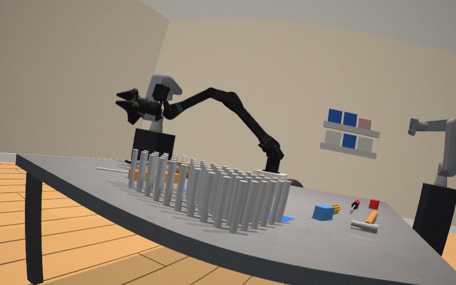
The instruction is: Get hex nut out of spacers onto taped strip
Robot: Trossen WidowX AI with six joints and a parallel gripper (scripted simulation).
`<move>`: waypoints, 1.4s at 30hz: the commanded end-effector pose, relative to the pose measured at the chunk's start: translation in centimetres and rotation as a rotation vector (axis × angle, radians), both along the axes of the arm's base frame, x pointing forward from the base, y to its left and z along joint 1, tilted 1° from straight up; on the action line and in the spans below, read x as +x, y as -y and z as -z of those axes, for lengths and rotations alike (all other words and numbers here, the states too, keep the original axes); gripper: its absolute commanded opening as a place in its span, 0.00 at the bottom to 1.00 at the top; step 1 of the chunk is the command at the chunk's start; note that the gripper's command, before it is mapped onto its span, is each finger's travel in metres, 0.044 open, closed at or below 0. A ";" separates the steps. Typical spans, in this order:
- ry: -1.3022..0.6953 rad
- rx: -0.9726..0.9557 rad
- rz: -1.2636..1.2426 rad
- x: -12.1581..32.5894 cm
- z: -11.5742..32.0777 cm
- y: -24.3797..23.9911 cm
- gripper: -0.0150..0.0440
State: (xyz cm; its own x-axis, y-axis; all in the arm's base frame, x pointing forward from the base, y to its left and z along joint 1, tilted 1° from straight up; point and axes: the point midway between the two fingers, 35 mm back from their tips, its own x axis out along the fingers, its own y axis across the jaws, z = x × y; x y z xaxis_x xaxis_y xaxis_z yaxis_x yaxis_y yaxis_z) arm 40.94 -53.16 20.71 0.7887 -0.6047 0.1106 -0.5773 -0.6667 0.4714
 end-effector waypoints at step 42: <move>-0.842 -1.194 -0.303 7.3 6.3 -34.8 1.00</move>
